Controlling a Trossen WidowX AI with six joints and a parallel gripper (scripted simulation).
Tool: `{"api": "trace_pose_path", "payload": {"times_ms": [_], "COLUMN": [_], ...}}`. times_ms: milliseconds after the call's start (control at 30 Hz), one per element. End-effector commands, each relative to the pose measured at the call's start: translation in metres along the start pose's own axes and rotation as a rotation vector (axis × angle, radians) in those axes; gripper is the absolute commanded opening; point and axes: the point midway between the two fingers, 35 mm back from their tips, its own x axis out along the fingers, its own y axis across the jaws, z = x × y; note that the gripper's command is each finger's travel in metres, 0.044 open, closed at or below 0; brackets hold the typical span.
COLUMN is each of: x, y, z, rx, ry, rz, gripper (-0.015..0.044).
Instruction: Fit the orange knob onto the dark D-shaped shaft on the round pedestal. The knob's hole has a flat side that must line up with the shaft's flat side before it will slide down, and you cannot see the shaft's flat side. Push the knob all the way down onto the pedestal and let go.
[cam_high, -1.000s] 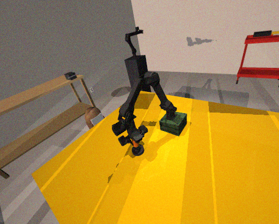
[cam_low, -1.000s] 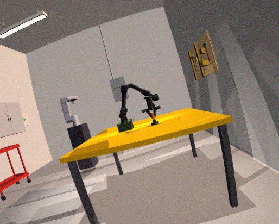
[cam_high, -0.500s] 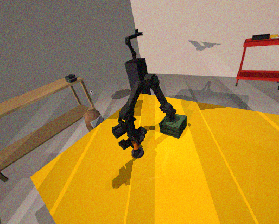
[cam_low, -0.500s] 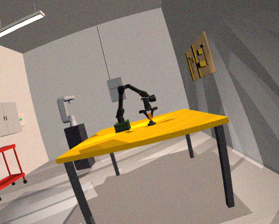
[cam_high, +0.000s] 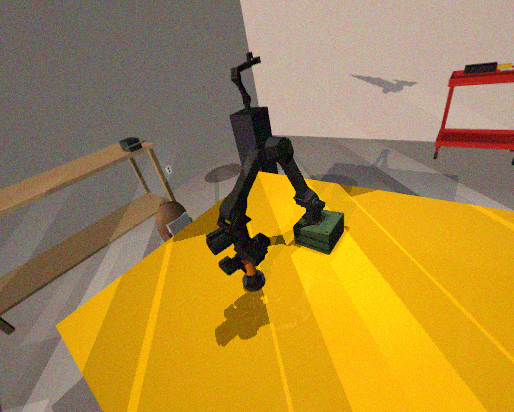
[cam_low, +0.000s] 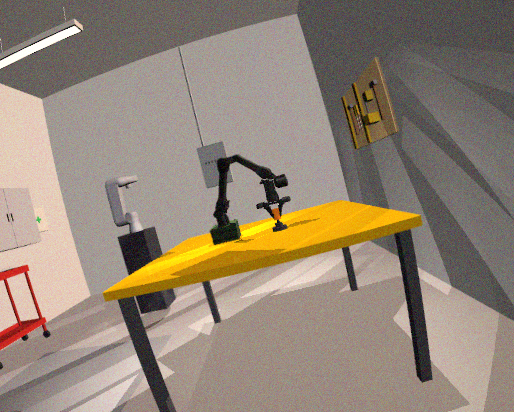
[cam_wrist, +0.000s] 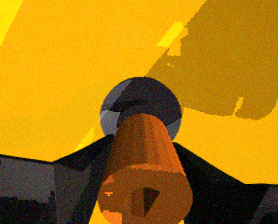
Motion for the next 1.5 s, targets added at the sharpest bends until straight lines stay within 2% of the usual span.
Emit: {"api": "trace_pose_path", "payload": {"times_ms": [0,400,633,1467], "x": [0.0006,-0.0044,-0.0024,0.0006], "y": [-0.0001,-0.0007,-0.0008,-0.0004], "z": [-0.0006,-0.0004,-0.0002,-0.0007], "rx": [-0.006,-0.014,-0.215,-0.215], "ry": [0.003,0.003,0.003,0.003], "rz": [0.000,0.000,0.000,0.000], "gripper": [0.0000,0.0000,0.0000,0.0000]}}
